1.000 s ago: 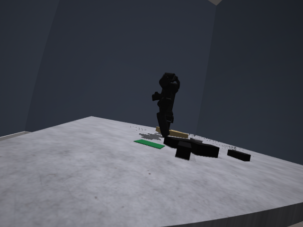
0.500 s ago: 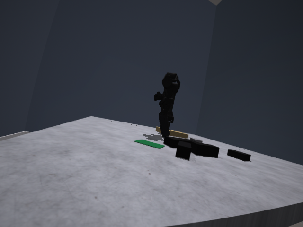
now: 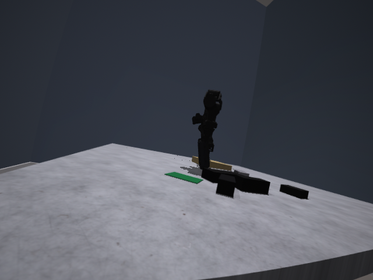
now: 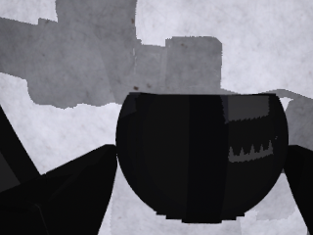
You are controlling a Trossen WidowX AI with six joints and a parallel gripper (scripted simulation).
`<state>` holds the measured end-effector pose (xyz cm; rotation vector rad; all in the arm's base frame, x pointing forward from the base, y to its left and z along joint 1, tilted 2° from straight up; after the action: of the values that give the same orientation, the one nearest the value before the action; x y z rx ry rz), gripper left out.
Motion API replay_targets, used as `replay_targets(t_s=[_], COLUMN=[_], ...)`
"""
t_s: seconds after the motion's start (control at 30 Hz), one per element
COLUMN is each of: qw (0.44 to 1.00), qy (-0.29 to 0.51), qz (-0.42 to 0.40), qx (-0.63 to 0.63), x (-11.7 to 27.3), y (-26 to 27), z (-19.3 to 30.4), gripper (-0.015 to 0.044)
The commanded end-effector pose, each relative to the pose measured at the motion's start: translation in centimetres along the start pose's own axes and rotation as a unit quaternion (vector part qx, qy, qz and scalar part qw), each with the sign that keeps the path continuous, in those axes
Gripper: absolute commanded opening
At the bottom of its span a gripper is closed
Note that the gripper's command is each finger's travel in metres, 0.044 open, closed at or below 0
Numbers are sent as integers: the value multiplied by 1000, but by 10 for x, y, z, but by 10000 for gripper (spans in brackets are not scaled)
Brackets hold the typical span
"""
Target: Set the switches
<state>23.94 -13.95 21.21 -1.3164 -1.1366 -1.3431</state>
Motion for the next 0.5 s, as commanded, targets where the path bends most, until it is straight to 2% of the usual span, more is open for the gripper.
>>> replay_targets(t_s=[0.0,0.47], qw=[1000,1000], qy=[9,9], qz=[2,2], qx=[-1,-1], x=[-3,-2], y=[0,1], z=[6,17], gripper=[337,338])
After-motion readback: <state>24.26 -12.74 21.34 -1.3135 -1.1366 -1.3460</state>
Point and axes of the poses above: the point midway between the two fingers, 35 mm back from their tips, its own x axis back along the fingers, its own y axis across the jaws, z = x × y, the point moved 8 cm from there along x, back along the fingers, and after that the axes turned 4 degrees about x, right-handed, at the moved point
